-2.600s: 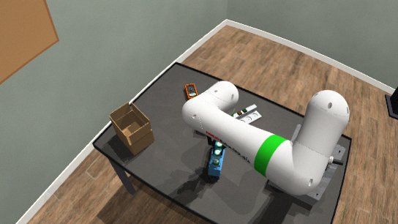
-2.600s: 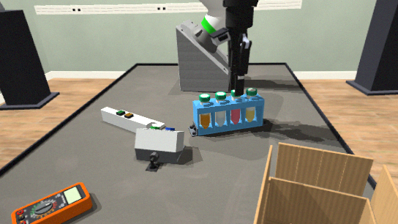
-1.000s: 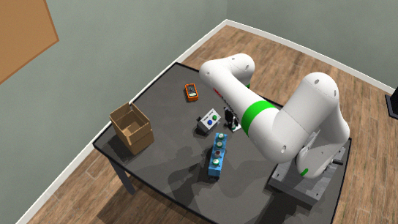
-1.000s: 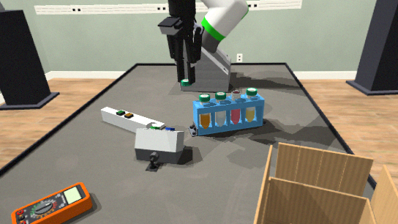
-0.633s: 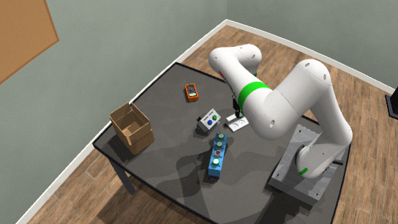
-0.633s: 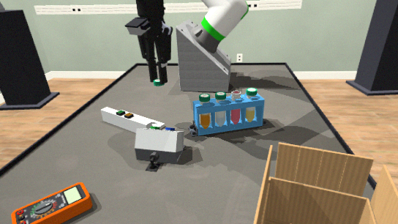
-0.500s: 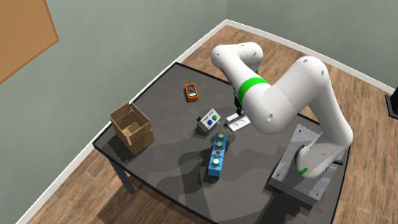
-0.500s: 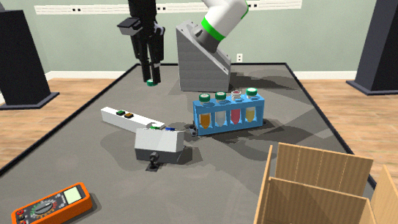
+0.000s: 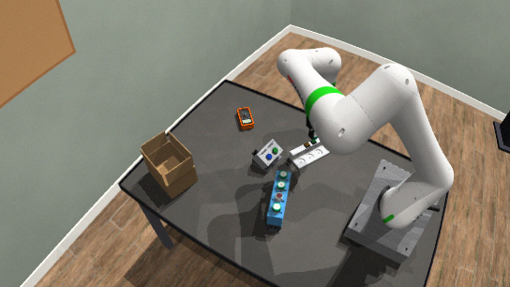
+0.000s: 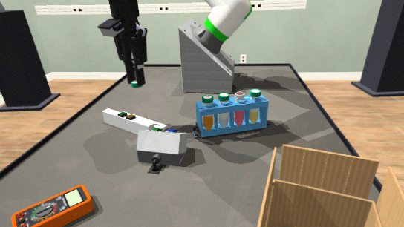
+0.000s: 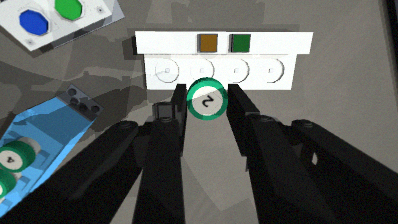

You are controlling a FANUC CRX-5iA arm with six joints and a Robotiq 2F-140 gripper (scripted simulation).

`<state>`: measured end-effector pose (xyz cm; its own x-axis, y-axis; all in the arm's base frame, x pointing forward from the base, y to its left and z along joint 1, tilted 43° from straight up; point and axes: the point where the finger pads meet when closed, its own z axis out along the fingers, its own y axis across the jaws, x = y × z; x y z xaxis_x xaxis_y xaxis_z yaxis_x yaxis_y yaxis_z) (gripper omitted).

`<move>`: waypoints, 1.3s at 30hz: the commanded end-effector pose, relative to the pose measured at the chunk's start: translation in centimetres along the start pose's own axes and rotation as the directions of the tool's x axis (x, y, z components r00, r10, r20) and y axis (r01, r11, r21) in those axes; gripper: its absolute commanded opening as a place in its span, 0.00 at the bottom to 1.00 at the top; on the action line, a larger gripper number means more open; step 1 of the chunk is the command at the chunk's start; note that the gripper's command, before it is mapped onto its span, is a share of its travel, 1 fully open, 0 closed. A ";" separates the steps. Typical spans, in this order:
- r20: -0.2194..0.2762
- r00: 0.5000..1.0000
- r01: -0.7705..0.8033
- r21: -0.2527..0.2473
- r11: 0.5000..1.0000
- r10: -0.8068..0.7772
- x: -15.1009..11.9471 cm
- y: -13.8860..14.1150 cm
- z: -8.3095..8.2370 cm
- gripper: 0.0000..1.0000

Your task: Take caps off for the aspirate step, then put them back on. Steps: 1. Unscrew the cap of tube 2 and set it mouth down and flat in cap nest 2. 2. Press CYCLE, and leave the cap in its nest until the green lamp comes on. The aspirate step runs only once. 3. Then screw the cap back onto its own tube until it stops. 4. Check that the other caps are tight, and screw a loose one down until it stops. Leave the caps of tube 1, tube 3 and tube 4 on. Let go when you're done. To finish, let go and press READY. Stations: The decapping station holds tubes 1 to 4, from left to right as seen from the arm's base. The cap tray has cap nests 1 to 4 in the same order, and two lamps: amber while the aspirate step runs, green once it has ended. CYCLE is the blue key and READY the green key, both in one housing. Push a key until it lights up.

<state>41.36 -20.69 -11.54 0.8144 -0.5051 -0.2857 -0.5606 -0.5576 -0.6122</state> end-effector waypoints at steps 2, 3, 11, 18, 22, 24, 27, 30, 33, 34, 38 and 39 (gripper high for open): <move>-0.001 1.000 0.000 0.000 1.000 0.000 0.0 0.0 1.8 0.30; -0.001 1.000 0.000 0.000 1.000 0.000 0.0 0.0 2.3 0.30; -0.001 1.000 0.000 0.000 1.000 0.000 0.0 0.0 6.3 0.30; -0.001 1.000 0.000 0.000 1.000 0.000 0.0 0.0 8.8 0.30; -0.001 1.000 0.000 0.000 1.000 0.000 0.0 0.0 10.8 0.30; -0.001 1.000 0.000 0.000 1.000 0.000 0.0 0.0 11.8 0.30; -0.001 1.000 0.000 0.000 1.000 0.000 0.0 0.0 12.6 0.30; -0.001 1.000 0.000 0.000 1.000 0.000 0.0 0.0 12.6 0.30; -0.001 1.000 0.000 0.000 1.000 0.000 0.0 0.0 12.6 0.30; -0.001 1.000 0.000 0.000 1.000 0.000 0.0 0.0 12.6 0.30; -0.001 1.000 0.000 0.000 1.000 0.000 0.0 0.0 12.7 0.30; -0.001 1.000 0.000 0.000 1.000 0.000 0.0 0.0 12.7 0.30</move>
<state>43.25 -12.25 -20.93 0.8144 -0.5046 -0.2865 -0.5607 -0.5570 -0.6128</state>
